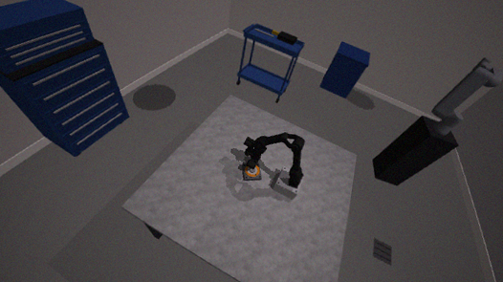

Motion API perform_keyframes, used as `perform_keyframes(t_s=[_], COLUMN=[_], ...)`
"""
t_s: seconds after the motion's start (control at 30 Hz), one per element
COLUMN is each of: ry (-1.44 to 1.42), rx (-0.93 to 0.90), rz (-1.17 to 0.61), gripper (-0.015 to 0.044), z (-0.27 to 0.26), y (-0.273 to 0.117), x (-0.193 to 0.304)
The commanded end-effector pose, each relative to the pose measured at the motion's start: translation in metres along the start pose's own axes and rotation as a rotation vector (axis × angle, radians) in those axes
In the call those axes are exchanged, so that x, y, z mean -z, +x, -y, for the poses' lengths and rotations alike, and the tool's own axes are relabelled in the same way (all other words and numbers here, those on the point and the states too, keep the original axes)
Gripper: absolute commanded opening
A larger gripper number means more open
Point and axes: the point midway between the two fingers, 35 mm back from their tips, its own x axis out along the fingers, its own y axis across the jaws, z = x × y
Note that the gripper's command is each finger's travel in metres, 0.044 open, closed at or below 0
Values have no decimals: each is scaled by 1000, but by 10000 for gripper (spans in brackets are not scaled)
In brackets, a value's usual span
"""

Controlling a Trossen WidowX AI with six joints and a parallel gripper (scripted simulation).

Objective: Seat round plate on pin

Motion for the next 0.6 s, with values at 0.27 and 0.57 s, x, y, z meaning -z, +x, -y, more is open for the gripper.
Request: perform_keyframes(t_s=[0.27,0.57], ry=[-7,-7], rx=[2,2], rz=[-4,-5], gripper=[0,0], z=[2,2], y=[-2,-3], x=[17,29])
